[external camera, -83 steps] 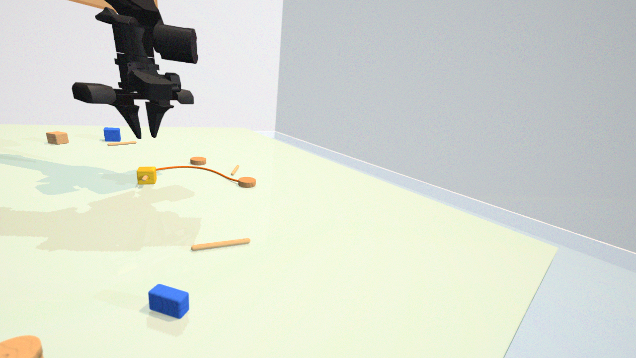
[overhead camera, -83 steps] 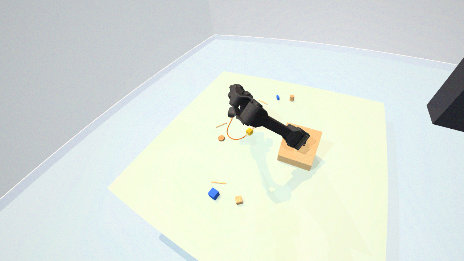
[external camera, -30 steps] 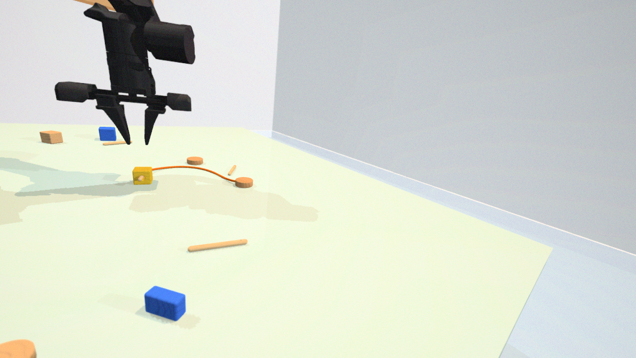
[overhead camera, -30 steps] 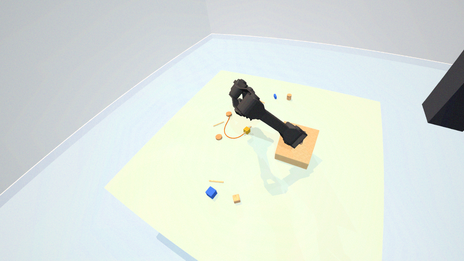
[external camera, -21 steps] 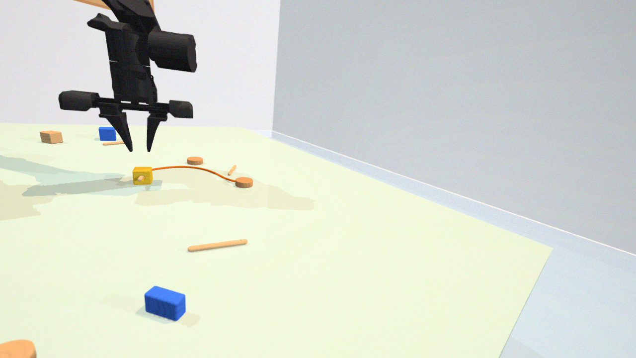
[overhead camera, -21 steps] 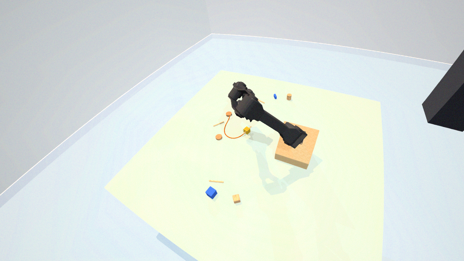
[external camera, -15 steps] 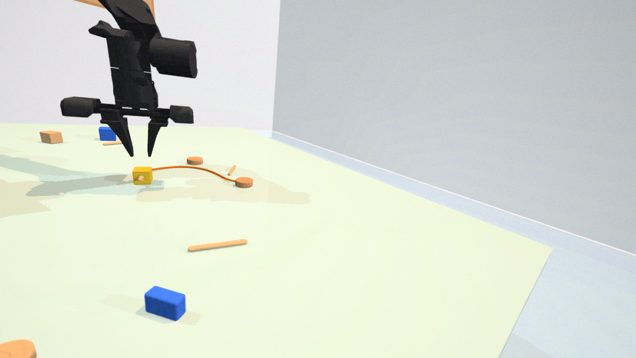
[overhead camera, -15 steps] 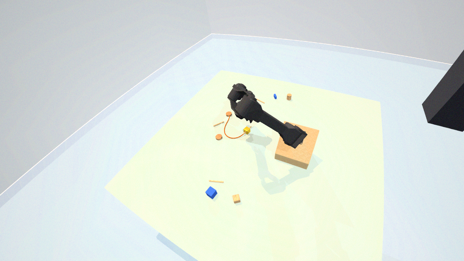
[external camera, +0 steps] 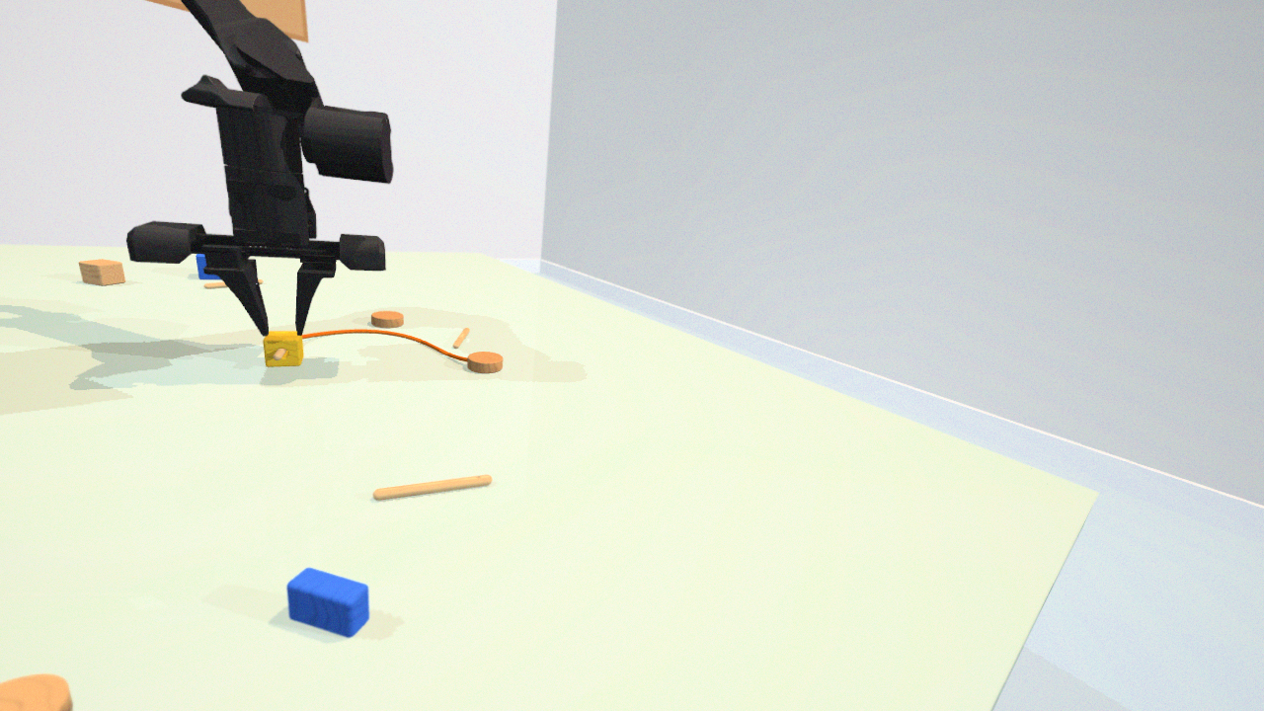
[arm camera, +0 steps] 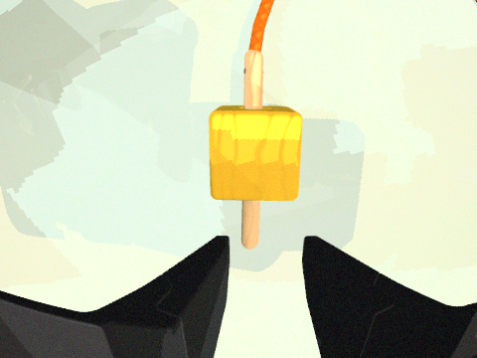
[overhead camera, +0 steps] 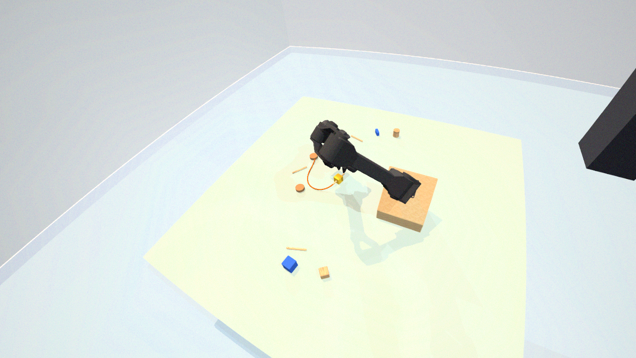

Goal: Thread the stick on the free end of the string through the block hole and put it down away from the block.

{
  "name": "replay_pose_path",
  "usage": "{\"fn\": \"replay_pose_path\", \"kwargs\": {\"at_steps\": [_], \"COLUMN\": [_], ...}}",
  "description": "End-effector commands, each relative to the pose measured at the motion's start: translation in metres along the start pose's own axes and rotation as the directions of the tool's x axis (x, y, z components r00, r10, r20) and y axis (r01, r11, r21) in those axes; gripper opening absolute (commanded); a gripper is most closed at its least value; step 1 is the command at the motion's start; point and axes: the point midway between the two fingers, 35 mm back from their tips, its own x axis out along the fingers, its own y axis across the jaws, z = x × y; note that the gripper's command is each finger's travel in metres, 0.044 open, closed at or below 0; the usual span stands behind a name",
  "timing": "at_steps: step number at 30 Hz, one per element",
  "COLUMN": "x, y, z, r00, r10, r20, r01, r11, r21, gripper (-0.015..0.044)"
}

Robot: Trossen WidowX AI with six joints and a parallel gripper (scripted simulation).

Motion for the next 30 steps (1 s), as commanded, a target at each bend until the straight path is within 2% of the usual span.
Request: {"fn": "replay_pose_path", "kwargs": {"at_steps": [1, 19, 24, 30], "x": [0.007, 0.029, 0.028, 0.028], "y": [0.002, 0.005, 0.004, 0.004], "z": [0.000, 0.001, 0.001, 0.001], "r00": [1.000, 1.000, 1.000, 1.000], "r10": [0.004, 0.006, 0.005, 0.005], "r20": [0.005, 0.009, 0.005, 0.005], "r01": [-0.004, -0.006, -0.005, -0.005], "r11": [1.000, 1.000, 1.000, 1.000], "r21": [0.010, 0.009, 0.001, 0.001], "gripper": [0.0120, 0.0120, 0.0000, 0.0000]}}
